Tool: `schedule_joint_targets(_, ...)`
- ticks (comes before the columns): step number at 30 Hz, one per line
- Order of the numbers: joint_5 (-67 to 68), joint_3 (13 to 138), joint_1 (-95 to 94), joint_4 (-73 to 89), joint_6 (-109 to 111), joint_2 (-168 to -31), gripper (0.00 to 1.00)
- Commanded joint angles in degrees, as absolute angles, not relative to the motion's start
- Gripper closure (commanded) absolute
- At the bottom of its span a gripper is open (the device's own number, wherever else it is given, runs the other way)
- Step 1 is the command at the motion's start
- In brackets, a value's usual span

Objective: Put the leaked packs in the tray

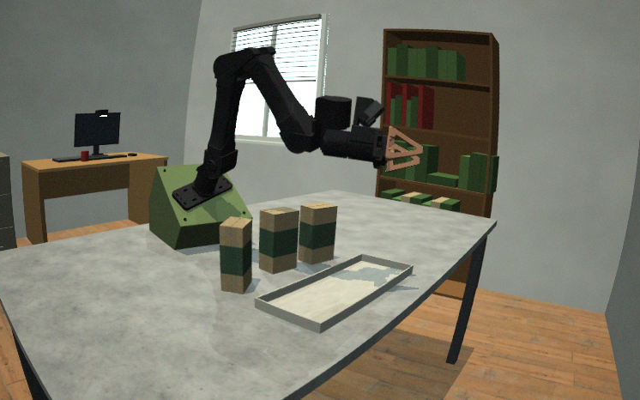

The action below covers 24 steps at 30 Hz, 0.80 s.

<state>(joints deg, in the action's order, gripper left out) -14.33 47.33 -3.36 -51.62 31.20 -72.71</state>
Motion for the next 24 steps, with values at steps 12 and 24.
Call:
schedule_joint_targets(12,-6.7,53.9,-1.4,-26.7,15.1,-65.0,0.0)
schedule_joint_targets(24,-0.9,57.9,0.0,-8.3,3.1,-59.4,0.0)
